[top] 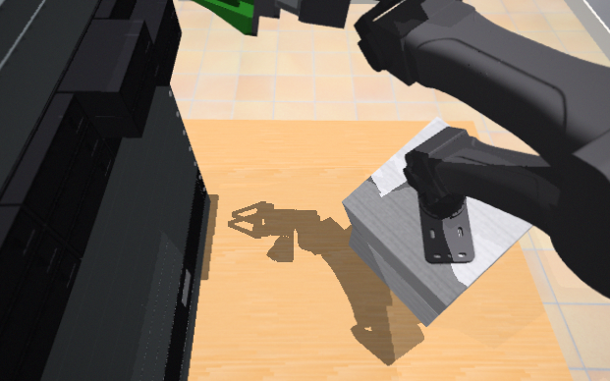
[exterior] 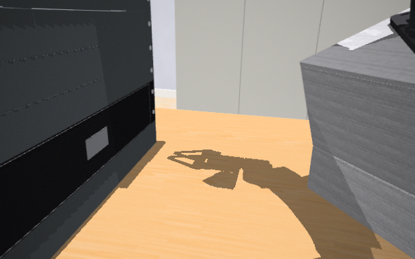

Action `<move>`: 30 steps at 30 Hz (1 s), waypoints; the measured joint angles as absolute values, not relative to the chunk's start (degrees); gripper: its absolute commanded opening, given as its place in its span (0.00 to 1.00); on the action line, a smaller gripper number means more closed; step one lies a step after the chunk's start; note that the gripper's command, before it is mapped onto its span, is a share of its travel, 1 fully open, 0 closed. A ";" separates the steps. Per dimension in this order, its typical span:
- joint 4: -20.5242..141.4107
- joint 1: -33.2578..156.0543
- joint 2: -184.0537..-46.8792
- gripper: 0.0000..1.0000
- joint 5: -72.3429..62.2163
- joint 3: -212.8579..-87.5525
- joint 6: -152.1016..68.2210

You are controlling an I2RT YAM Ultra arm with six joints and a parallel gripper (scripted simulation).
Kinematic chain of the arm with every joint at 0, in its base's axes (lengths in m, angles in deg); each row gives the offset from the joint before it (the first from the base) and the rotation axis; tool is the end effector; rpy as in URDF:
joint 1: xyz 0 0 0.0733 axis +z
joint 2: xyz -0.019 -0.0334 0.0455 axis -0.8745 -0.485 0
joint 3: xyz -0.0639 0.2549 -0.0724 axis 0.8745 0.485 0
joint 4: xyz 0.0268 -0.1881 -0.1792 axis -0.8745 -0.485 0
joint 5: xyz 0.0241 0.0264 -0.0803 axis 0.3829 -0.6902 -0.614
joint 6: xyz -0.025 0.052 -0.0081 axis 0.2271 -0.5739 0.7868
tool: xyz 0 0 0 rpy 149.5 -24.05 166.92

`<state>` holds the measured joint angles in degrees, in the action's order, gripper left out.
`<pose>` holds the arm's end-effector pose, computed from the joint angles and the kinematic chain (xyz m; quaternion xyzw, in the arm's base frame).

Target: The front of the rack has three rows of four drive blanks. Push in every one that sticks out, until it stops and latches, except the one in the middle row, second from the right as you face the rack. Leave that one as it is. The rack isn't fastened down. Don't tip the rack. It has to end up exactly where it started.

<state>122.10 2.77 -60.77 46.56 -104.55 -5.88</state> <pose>0.1135 -0.1193 0.3578 -0.3082 0.4602 -0.4710 0.6866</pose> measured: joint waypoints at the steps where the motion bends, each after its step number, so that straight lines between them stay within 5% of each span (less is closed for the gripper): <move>1: 122.51 2.51 -60.60 1.00 47.02 -104.16 -6.05; 30: 133.79 -8.12 -50.11 1.00 58.78 -85.86 -8.76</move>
<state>133.79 -8.12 -50.11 58.78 -85.86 -8.76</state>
